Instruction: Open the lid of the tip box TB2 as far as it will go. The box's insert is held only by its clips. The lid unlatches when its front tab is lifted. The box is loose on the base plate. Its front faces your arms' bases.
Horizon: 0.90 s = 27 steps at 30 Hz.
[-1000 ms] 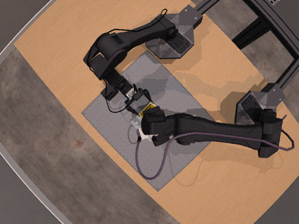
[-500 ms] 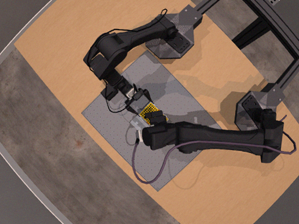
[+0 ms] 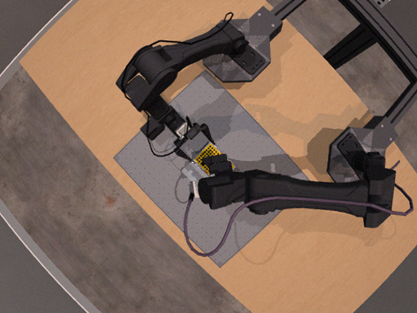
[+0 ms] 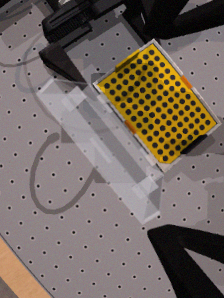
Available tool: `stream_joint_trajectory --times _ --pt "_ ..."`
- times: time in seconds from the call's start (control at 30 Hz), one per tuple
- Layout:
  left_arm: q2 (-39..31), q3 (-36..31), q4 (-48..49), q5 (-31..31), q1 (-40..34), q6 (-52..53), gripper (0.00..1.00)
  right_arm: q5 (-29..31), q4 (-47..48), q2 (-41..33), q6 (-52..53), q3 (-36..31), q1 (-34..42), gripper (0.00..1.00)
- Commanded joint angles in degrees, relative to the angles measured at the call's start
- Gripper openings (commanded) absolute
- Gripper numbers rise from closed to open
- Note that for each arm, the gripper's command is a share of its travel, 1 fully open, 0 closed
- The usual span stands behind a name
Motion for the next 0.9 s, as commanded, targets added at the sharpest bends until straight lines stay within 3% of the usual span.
stream_joint_trajectory --times 0.0,0.37,0.53,0.87 --pt "-1.55 0.13 1.26 0.38 -0.17 0.45 1.00 -1.35 1.31 -1.76 -1.10 -2.14 -0.97 1.00" --pt "-1.55 0.13 1.26 0.38 -0.17 0.45 1.00 -0.28 -8.27 -2.60 -7.60 0.42 -4.08 1.00" --pt "-1.55 0.13 1.26 0.38 -0.17 0.45 1.00 0.94 -17.53 -2.50 -13.07 4.47 -7.15 1.00" --pt "-1.55 0.13 1.26 0.38 -0.17 0.45 1.00 1.93 -24.79 -3.05 -21.99 4.14 -10.49 1.00"
